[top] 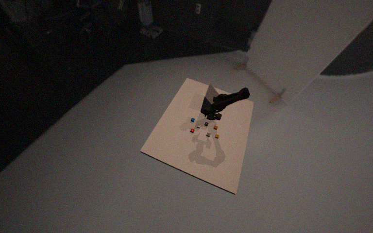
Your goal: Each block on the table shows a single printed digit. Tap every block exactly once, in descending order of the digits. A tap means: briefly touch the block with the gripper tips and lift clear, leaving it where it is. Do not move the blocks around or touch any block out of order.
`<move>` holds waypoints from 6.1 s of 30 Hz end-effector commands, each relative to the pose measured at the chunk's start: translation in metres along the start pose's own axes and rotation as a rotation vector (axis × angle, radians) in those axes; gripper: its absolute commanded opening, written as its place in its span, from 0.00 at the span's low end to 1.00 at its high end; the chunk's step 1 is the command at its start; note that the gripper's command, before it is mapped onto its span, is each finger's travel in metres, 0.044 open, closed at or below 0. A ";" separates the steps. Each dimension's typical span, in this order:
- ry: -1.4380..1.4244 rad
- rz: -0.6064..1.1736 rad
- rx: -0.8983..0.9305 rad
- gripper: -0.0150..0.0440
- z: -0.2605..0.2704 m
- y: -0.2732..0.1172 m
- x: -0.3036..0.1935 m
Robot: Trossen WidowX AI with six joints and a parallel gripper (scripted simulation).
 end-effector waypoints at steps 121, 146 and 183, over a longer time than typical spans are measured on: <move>-0.031 -0.018 0.014 0.93 -0.088 -0.003 0.146; -0.032 -0.018 0.019 0.29 -0.086 0.079 0.148; -0.032 -0.018 0.019 0.29 -0.086 0.079 0.148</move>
Point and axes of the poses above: the point midway between the two fingers, 35 mm back from their tips, its own y axis out along the fingers, its own z axis across the jaws, x = y × z, the point moved 4 cm from there along -y, back along the fingers, and after that the axes turned 4 degrees about y, right-handed, at the moved point
